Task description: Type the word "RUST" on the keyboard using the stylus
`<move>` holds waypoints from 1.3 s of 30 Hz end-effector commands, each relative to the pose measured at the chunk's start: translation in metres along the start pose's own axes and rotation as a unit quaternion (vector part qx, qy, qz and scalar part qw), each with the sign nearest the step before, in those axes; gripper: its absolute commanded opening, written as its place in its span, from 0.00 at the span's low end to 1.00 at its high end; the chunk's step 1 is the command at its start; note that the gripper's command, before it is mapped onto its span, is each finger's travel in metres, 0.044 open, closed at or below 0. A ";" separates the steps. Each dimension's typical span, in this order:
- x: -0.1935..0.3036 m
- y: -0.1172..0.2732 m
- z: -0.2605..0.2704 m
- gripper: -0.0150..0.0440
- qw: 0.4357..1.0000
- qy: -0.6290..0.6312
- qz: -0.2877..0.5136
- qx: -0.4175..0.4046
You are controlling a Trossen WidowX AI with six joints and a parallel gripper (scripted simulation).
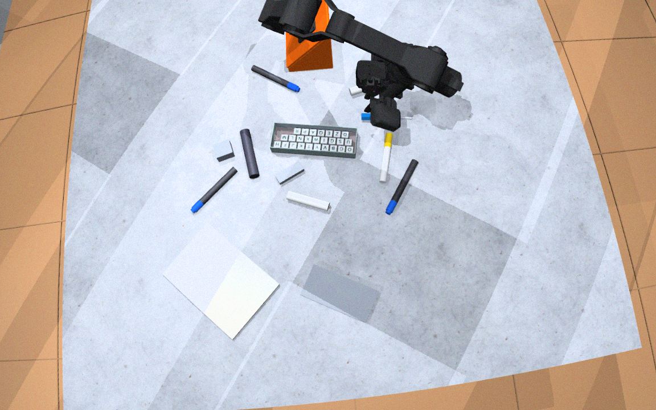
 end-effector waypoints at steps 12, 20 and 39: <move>-0.025 -0.019 0.005 0.51 0.963 0.000 0.245 0.117; -0.051 -0.029 0.011 0.51 0.873 -0.001 0.477 0.100; -0.049 -0.033 0.011 0.51 0.871 -0.001 0.482 0.098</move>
Point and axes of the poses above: the point midway between the two fingers, 35 mm back from their tips, its own y axis back along the fingers, its own z axis across the jaws, x = y × z, the point moved 8 cm from there along y, back along the fingers, and after that the axes turned 11 degrees about -y, right-handed, at the moved point
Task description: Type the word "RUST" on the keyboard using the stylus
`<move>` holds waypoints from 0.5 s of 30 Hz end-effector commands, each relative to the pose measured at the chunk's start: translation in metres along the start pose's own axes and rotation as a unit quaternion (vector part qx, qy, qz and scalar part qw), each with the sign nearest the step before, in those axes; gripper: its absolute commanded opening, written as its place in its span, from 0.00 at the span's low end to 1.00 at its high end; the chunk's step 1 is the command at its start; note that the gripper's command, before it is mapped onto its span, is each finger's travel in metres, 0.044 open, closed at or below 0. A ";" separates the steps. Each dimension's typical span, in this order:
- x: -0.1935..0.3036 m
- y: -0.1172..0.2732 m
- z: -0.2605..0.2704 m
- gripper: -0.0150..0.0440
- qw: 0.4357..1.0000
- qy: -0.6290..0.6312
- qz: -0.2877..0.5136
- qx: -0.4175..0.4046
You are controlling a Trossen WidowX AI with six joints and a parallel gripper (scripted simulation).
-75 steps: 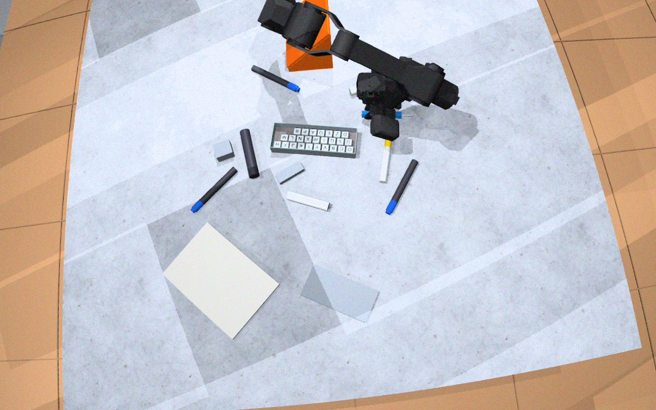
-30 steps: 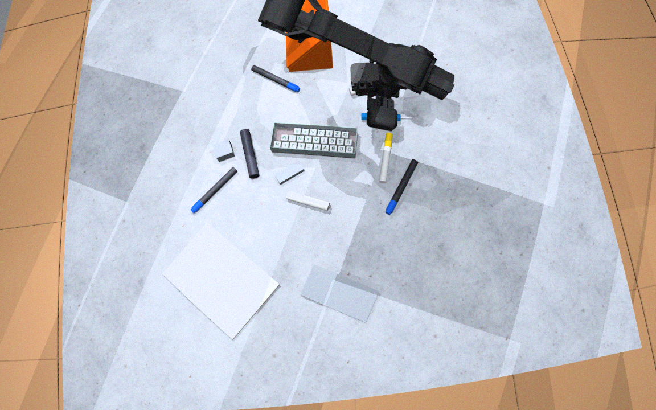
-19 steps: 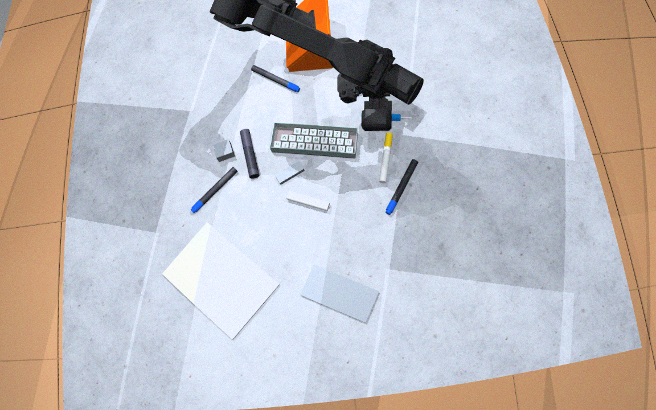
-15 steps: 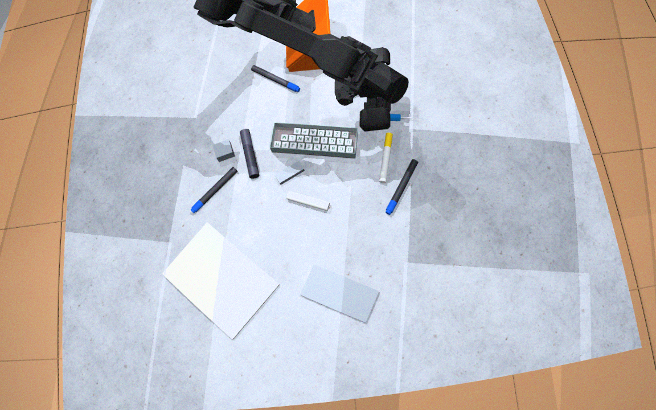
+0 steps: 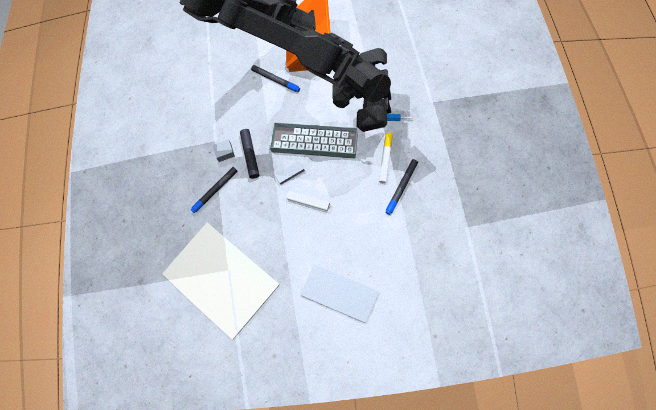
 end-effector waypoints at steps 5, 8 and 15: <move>-0.005 -0.005 0.000 0.51 1.000 0.001 0.004 0.000; -0.006 -0.007 -0.001 0.51 1.000 0.001 0.004 0.000; -0.008 -0.011 0.000 0.51 1.000 0.001 0.004 0.000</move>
Point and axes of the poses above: the point midway between the two fingers, 35 mm back from their tips, its own y axis back along the fingers, its own z axis across the jaws, x = y × z, the point moved 8 cm from there along y, back along the fingers, and after that the axes turned 11 degrees about -y, right-handed, at the moved point
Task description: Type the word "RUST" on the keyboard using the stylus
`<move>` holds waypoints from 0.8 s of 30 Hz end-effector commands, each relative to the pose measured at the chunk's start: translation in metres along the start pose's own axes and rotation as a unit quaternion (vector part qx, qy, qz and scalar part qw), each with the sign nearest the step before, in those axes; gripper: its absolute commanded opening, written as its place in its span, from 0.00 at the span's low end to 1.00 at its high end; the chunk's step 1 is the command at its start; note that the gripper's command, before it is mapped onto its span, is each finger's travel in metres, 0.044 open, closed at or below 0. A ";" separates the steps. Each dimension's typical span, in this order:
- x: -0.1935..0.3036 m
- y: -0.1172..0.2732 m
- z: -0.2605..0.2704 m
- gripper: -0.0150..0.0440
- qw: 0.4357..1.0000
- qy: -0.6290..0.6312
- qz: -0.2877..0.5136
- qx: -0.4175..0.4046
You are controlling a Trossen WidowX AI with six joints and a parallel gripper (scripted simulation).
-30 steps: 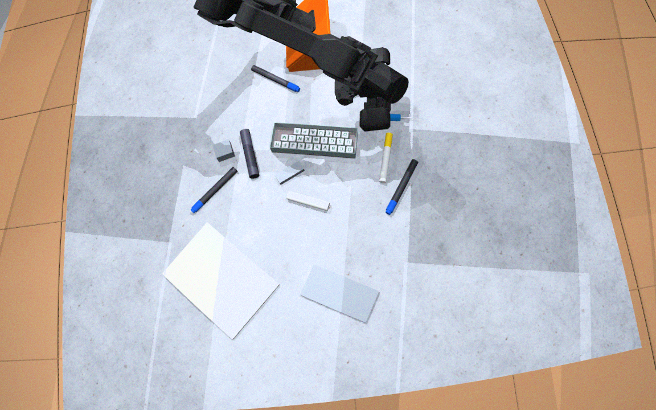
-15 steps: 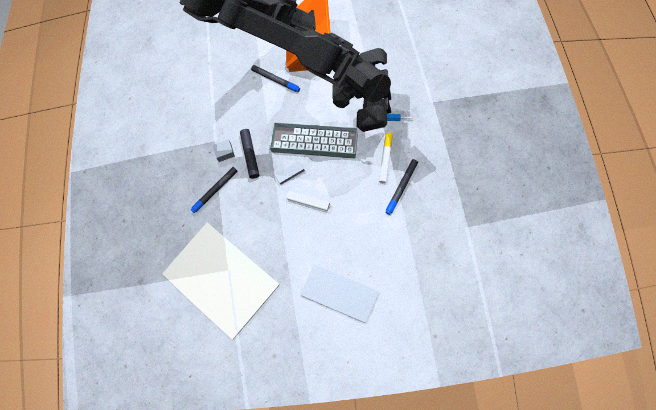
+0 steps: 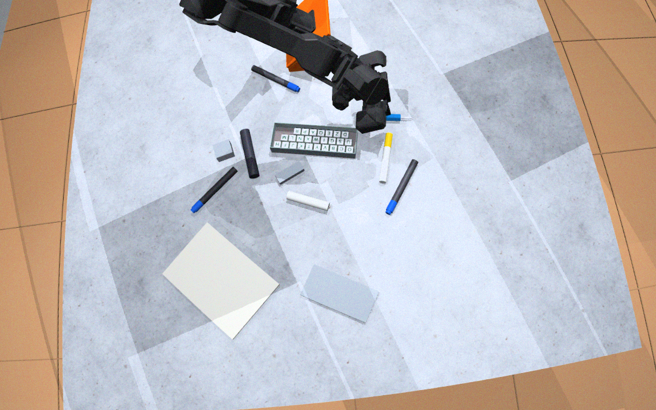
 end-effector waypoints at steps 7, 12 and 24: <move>-0.004 -0.007 -0.001 0.51 1.000 0.002 -0.001 0.002; -0.005 -0.009 0.001 0.51 1.000 0.002 -0.001 0.002; -0.009 -0.016 0.001 0.51 1.000 0.002 -0.002 0.002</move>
Point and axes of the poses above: the point midway between the two fingers, 35 mm back from their tips, its own y axis back along the fingers, its own z axis across the jaws, x = y × z, the point moved 8 cm from there along y, back along the fingers, and after that the axes turned 11 degrees about -y, right-handed, at the moved point
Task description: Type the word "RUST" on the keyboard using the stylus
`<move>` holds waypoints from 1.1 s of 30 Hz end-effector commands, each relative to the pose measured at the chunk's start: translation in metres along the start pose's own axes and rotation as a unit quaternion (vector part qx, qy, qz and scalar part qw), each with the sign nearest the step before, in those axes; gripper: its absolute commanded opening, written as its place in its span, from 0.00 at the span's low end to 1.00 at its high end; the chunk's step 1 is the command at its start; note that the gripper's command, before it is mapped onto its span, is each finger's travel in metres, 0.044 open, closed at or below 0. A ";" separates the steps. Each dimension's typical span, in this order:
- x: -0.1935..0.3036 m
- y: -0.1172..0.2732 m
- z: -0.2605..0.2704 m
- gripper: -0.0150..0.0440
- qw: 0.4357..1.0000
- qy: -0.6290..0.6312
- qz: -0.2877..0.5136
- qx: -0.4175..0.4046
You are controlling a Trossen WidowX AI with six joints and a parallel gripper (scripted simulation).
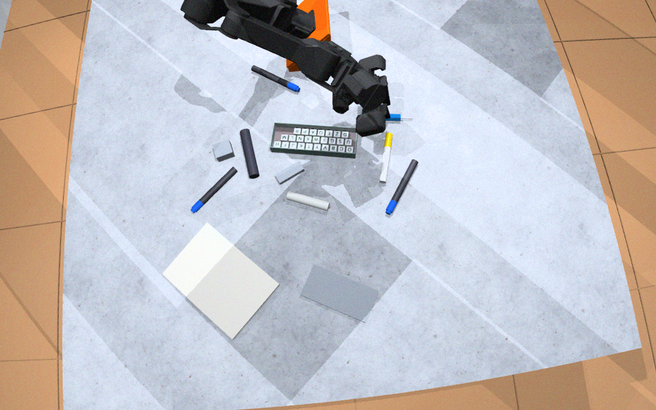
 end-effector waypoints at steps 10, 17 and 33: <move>-0.004 -0.008 0.000 0.51 1.000 0.002 -0.003 0.000; -0.007 -0.012 0.000 0.51 1.000 0.002 -0.003 0.000; -0.011 -0.021 0.001 0.51 1.000 0.002 -0.003 0.000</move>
Point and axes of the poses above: the point midway between the two fingers, 35 mm back from their tips, its own y axis back along the fingers, its own z axis across the jaws, x = y × z, the point moved 8 cm from there along y, back along the fingers, and after that the axes turned 11 degrees about -y, right-handed, at the moved point
